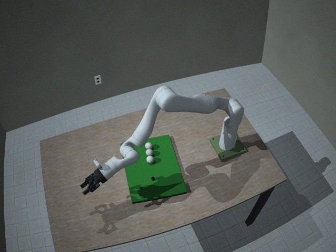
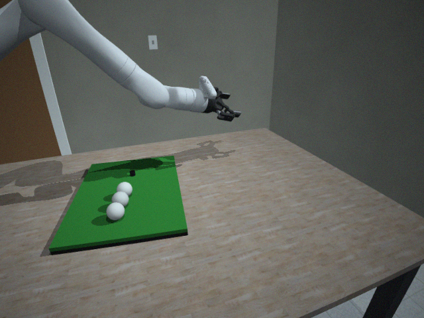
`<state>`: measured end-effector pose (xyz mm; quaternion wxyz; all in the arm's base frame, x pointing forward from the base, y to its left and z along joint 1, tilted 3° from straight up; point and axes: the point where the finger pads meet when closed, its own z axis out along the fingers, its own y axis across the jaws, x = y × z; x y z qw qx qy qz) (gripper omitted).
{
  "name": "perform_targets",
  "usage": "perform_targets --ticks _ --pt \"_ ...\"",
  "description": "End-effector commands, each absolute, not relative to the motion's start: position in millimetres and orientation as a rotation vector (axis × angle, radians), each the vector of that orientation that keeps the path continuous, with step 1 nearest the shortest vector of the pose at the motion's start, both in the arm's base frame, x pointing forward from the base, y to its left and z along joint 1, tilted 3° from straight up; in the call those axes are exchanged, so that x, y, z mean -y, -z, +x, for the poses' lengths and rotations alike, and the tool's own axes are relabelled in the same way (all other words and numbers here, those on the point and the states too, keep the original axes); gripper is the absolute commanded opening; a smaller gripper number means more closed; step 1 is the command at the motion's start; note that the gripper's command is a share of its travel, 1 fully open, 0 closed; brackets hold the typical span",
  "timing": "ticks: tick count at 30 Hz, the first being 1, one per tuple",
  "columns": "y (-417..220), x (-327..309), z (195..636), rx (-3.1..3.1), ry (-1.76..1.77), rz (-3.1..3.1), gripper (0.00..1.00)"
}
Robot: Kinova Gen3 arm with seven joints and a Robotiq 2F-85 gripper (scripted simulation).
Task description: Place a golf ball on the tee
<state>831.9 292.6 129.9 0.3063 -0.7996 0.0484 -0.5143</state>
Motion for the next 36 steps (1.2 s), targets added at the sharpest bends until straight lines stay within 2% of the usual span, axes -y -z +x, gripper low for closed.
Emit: perform_targets --ticks 1,36 --pt "-132 -293 833 -0.128 1.364 -2.113 1.0" --pt "-130 -283 819 -0.197 1.334 -2.154 1.0"
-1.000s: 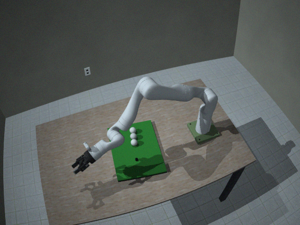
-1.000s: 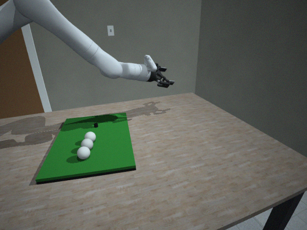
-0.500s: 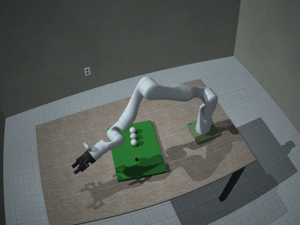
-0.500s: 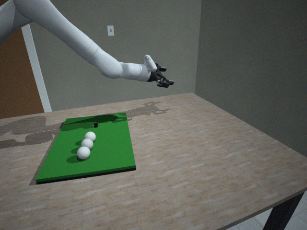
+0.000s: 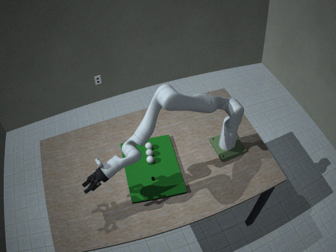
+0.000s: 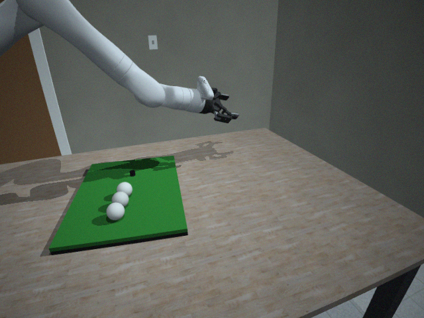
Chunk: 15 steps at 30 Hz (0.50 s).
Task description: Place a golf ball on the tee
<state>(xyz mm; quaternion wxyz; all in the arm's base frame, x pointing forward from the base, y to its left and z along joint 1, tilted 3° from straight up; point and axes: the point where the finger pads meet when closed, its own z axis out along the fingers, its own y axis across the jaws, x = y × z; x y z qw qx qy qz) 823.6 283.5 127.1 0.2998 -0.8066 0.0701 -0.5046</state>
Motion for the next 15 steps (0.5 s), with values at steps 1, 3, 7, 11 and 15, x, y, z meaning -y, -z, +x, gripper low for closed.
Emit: perform_targets --ticks 1,3,7,11,15 --pt "-130 -281 817 -0.209 1.33 -2.16 1.0" --pt "-129 -277 813 -0.237 1.32 -2.171 1.0" --pt "-128 -266 800 -0.309 1.292 -2.2 1.0" --pt "-126 -252 783 -0.409 1.25 -2.236 1.0" --pt "-125 -244 773 -0.467 1.226 -2.255 1.0"
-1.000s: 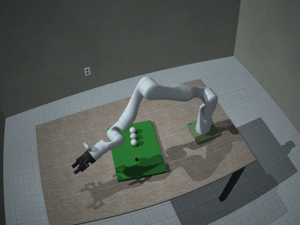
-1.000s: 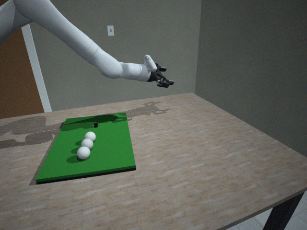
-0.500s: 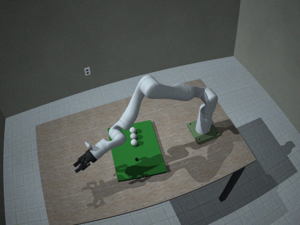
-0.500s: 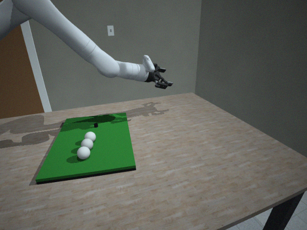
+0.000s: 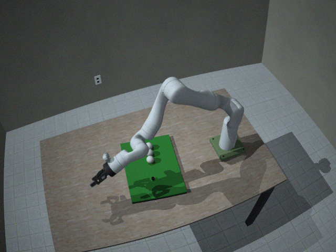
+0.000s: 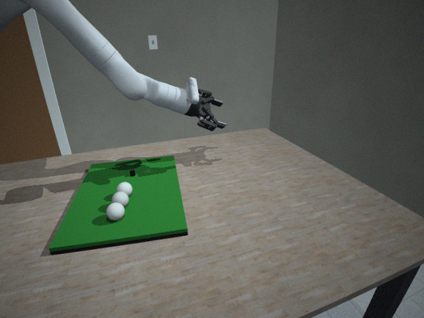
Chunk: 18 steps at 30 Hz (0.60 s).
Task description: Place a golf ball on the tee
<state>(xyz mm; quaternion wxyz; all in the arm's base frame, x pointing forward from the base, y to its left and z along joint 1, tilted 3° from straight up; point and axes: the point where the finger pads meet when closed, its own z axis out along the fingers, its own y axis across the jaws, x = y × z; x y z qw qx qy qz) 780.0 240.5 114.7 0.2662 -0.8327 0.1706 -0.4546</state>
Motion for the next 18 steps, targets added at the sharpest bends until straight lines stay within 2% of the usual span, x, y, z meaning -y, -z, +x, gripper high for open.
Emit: perform_targets --ticks 1,15,18 --pt "-125 -239 768 -0.509 1.207 -2.262 1.0" --pt "-117 -157 666 -1.123 0.89 -2.367 1.0" --pt "-117 -152 659 -1.168 0.864 -2.368 1.0"
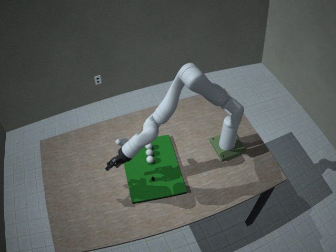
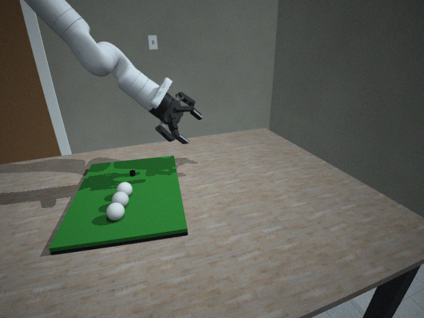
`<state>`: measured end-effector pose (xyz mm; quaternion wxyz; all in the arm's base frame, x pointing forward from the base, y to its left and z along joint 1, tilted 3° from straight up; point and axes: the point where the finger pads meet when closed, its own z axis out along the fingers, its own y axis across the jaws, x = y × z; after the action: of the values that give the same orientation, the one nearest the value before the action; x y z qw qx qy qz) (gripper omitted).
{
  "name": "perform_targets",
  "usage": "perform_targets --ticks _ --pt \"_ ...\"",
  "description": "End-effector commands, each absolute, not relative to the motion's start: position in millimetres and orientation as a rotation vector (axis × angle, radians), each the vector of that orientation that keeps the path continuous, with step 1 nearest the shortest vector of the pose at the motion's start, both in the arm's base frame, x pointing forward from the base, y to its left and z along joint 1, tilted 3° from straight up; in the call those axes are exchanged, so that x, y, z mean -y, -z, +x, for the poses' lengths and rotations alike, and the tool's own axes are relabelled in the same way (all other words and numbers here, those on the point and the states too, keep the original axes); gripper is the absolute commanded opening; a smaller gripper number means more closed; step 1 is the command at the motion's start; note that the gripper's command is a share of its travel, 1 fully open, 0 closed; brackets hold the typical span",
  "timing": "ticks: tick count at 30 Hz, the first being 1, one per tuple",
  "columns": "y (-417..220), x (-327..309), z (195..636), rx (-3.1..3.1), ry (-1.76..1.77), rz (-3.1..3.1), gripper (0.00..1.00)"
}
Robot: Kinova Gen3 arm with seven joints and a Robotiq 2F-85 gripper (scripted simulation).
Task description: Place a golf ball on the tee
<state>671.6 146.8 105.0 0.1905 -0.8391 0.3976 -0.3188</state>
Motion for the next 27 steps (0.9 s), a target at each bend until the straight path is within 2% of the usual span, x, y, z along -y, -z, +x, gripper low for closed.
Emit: perform_targets --ticks 1,27 --pt "-116 -146 652 -1.208 0.839 -2.372 1.0" --pt "-102 -26 512 -2.038 0.246 -2.309 1.0"
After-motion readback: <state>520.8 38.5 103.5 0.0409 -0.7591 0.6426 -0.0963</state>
